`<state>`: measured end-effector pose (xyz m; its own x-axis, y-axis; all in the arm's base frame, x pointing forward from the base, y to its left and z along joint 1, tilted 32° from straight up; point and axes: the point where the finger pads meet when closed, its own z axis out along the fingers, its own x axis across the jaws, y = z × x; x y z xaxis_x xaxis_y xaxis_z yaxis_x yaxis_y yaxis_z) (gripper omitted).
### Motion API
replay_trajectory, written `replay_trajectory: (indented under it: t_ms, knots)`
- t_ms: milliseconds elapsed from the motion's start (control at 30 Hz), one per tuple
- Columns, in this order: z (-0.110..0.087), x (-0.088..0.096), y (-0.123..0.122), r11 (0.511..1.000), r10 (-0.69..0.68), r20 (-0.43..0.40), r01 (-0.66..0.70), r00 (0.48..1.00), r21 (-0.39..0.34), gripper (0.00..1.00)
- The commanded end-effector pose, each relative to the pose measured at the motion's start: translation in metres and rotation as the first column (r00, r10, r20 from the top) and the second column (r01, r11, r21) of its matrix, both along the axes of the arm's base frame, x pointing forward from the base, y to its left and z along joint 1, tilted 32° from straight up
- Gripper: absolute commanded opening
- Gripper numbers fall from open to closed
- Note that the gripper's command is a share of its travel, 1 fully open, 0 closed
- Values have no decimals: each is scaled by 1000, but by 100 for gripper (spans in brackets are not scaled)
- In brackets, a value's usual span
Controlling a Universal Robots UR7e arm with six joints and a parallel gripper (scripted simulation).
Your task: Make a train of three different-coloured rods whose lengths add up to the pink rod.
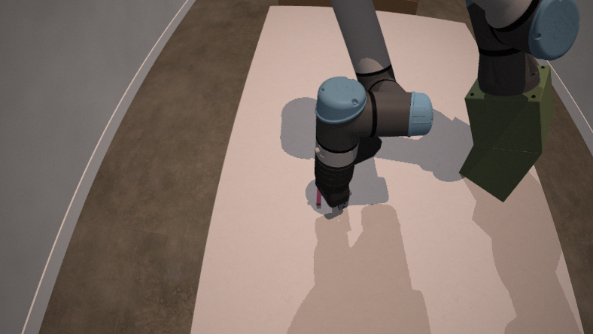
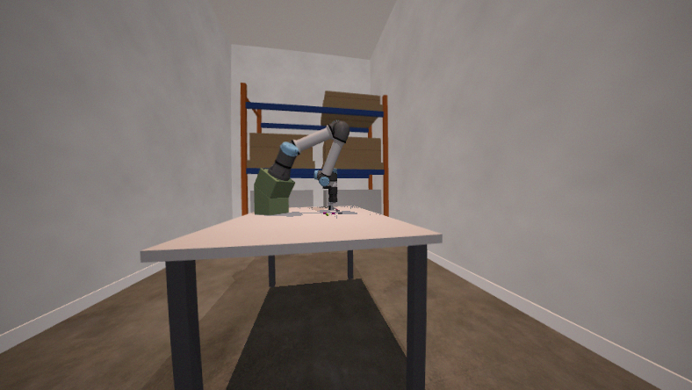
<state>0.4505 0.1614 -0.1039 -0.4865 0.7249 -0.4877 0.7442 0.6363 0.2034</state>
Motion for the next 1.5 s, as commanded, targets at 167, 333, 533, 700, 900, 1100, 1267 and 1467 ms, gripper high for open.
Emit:
replay_trajectory:
  t_ms: [167, 333, 533, 700, 900, 1100, 1267, 1467]
  knots:
    - [0, 0, 0, 1000, 1, 1, -1, 1000, 0, 54]
    - [0, 0, 0, 1000, 1, 1, -1, 1000, 0, 54]
    - [0, 0, 0, 1000, 1, 1, -1, 1000, 0, 54]
    - [0, 0, 0, 1000, 1, 1, -1, 1000, 0, 54]
    - [0, 0, 0, 1000, 1, 1, -1, 1000, 0, 54]
    - [0, 0, 0, 1000, 1, 1, -1, 1000, 0, 24]
    - [0, 0, 0, 1000, 1, 1, -1, 1000, 0, 24]
    - [0, 0, 0, 1000, 1, 1, -1, 1000, 0, 24]
